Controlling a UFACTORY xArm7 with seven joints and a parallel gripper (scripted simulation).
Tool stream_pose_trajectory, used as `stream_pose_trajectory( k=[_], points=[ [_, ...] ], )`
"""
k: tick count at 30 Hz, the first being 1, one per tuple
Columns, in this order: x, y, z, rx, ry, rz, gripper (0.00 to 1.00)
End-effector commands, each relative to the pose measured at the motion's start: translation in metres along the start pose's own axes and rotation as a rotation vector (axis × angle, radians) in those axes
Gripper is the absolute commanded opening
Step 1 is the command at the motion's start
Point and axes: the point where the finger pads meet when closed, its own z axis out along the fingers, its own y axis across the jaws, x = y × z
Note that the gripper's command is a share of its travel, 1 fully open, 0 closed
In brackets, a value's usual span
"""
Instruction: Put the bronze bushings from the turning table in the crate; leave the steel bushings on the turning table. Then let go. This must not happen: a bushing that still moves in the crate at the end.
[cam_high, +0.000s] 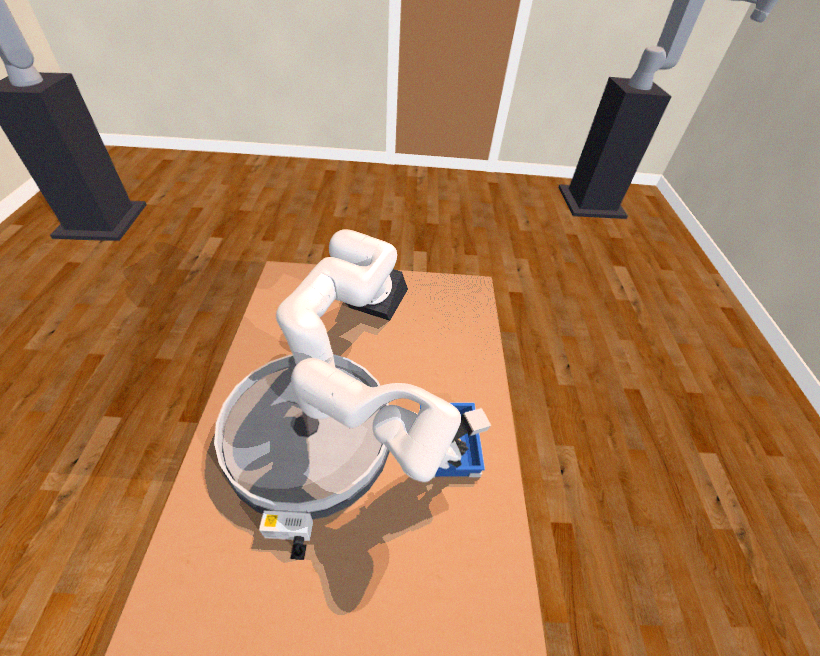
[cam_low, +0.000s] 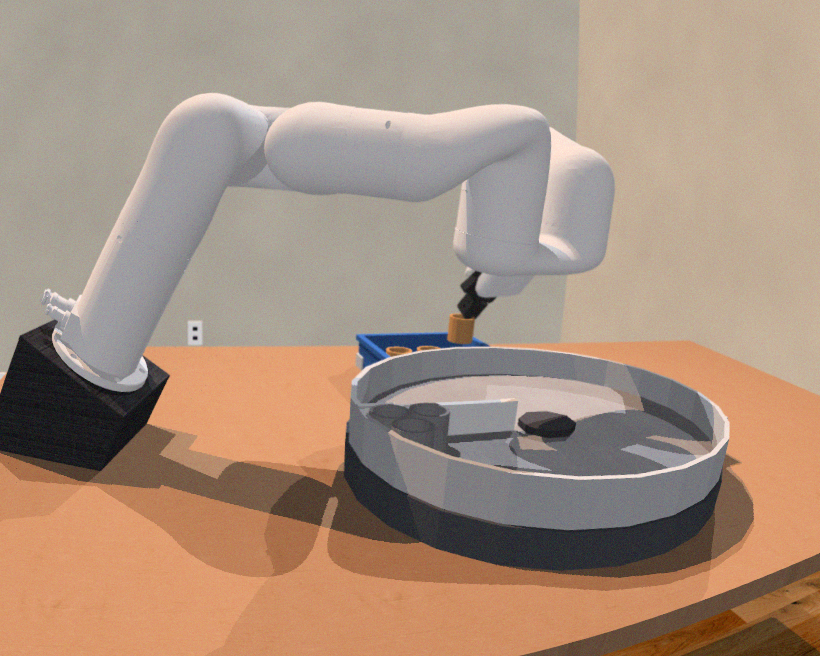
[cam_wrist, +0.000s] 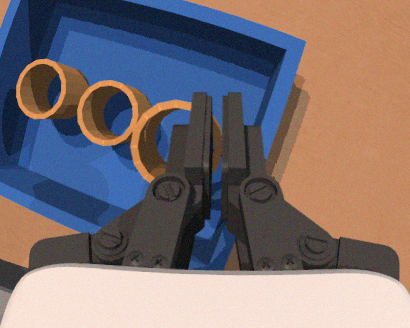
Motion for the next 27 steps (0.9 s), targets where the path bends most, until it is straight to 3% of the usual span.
stream_pose_trajectory(
  k=[1,27],
  points=[
    [0.001,0.001,-0.001,-0.002,0.001,-0.002,0.00],
    [-0.014,0.001,0.017,-0.002,0.001,-0.002,0.00]
  ],
)
